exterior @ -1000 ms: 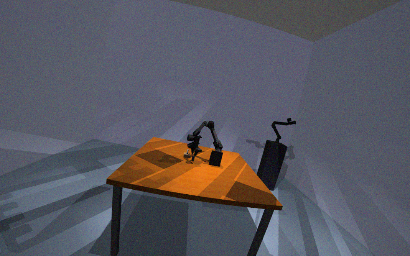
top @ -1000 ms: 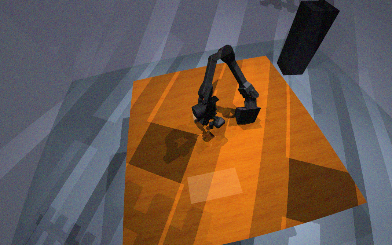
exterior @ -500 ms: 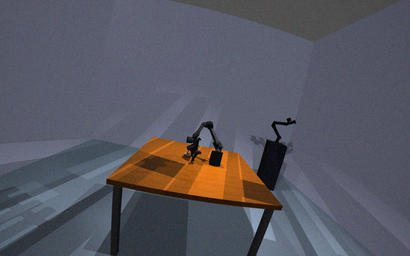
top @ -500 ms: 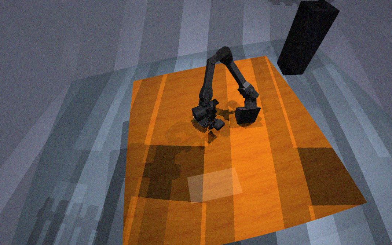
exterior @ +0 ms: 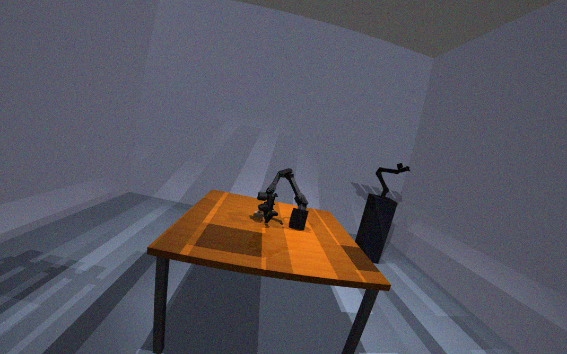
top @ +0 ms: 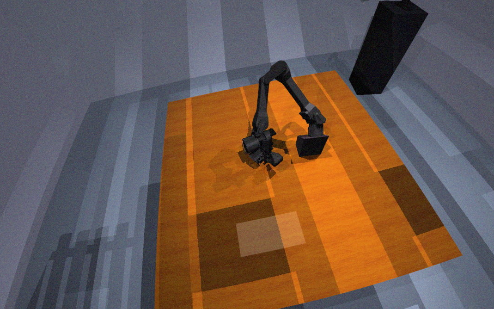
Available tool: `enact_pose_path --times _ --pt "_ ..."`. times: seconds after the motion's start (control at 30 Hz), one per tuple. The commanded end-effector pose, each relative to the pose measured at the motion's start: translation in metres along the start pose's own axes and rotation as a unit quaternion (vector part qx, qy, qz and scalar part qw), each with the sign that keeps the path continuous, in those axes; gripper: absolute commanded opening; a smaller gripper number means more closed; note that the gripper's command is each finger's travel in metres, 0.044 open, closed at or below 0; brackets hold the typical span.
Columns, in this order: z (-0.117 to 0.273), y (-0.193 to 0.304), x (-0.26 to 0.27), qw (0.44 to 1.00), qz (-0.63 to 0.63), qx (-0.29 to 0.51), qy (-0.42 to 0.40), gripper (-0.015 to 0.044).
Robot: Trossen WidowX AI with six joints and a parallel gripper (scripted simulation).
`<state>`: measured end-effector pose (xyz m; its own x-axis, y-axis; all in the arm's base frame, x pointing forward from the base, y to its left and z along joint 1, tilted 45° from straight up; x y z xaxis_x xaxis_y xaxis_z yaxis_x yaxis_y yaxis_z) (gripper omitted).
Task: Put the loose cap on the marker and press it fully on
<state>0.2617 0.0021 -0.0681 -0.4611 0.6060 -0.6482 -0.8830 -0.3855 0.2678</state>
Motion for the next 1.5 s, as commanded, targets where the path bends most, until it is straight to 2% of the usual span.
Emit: enact_pose_path --times 0.0,0.07,0.37,0.47,1.17,1.47 --pt "-0.002 0.003 0.000 1.000 0.004 0.002 0.003 0.0191" --pt "-0.002 0.003 0.000 1.000 0.004 0.002 0.003 0.0138" --pt "-0.002 0.003 0.000 1.000 0.004 0.002 0.003 0.0078" --pt "0.001 0.002 0.000 1.000 0.004 0.002 0.003 0.0000" --pt "0.057 0.001 0.002 1.000 0.004 0.001 0.002 0.0000" --pt "0.067 -0.009 -0.014 1.000 0.002 0.000 0.001 0.0000"
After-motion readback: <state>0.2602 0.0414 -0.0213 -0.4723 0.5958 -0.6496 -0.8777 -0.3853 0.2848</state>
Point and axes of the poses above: the point midway between the two fingers, 35 mm back from their tips, its own z axis back along the fingers, its own x axis across the jaws, y = z × x, the point moved 1 cm from there along z, back along the fingers, and after that the axes turned 12 degrees about -z, right-handed, at the moved point
